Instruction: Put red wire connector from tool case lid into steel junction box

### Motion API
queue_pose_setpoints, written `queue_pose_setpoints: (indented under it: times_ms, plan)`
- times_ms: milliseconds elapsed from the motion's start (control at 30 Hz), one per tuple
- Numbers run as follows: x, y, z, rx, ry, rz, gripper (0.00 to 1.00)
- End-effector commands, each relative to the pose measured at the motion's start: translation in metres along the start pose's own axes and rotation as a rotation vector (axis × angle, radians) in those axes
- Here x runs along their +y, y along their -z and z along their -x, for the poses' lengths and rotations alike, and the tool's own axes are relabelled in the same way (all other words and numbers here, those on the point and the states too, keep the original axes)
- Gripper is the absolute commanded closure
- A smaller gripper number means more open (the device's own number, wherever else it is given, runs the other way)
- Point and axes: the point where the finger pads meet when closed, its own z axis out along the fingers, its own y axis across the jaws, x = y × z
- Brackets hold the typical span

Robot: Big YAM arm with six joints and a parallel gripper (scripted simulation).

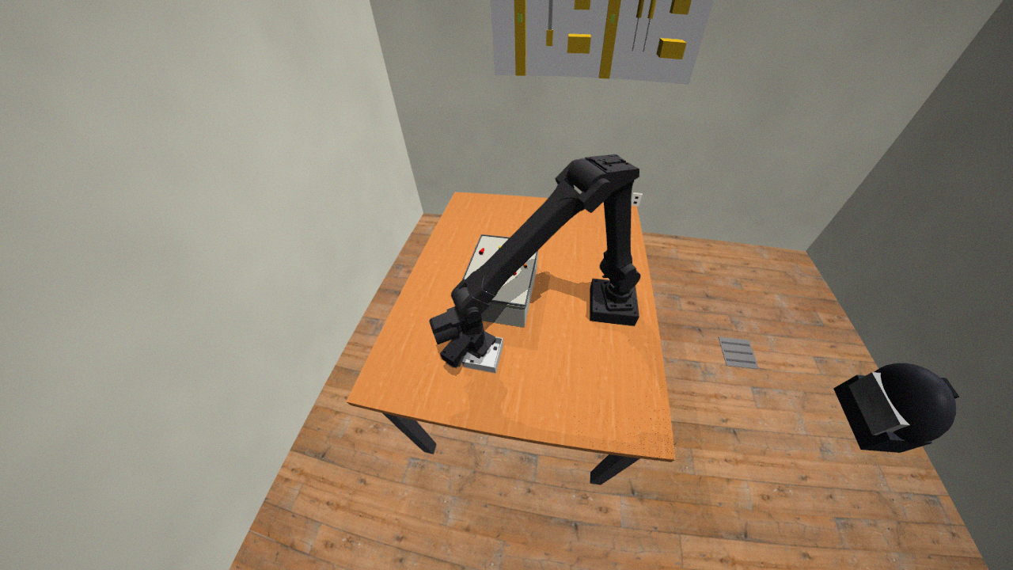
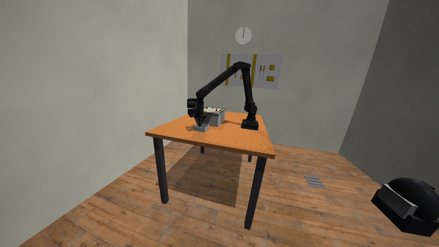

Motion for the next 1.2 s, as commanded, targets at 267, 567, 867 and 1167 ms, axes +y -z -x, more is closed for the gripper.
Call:
queue_pose_setpoints:
  times_ms: [267,567,867,1167]
  plan:
    - [-0.0028,-0.0214,-0.0039,0.009,-0.003,0.001,0.90]
    - [-0.0025,-0.0230,-0.0039,0.010,-0.002,0.001,0.90]
    - [-0.0022,-0.0230,-0.0042,0.011,-0.002,0.002,0.90]
    - [-0.0021,-0.0230,-0.0044,0.012,-0.002,0.003,0.90]
